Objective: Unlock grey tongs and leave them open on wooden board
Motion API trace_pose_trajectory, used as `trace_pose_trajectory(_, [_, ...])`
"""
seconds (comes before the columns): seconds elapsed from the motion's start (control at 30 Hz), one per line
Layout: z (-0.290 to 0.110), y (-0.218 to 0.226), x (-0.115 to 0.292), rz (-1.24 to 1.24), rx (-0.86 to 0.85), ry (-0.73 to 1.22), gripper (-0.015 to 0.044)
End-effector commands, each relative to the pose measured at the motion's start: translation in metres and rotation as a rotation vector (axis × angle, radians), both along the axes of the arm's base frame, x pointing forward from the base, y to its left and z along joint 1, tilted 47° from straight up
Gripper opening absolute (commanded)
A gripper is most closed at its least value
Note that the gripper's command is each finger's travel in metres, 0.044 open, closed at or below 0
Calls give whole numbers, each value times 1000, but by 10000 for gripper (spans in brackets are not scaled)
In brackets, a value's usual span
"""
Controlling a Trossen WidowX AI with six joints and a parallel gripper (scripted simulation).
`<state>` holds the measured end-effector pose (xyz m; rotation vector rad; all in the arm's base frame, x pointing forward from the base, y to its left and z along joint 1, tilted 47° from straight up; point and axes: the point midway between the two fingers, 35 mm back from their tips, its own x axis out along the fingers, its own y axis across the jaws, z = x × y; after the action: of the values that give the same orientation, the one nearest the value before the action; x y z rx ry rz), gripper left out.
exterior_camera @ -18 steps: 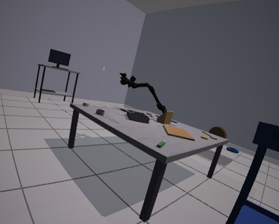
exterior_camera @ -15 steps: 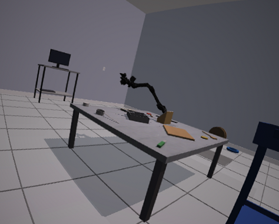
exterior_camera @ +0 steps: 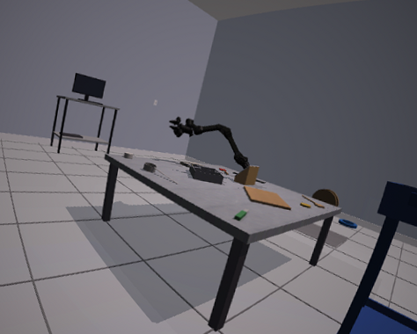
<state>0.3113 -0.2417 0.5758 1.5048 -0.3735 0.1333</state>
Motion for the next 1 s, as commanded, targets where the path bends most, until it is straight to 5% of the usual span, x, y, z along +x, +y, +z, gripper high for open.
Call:
trace_pose_trajectory(0.0, [-65, -3, 37, -120, -39, 189, 260])
trace_pose_trajectory(0.37, [-218, 18, 69, -239, -290, 773, 260])
trace_pose_trajectory(0.73, [-367, 77, 22, 9, -880, 1512, 260])
trace_pose_trajectory(0.97, [-384, 86, 8, 87, -999, 1617, 260])
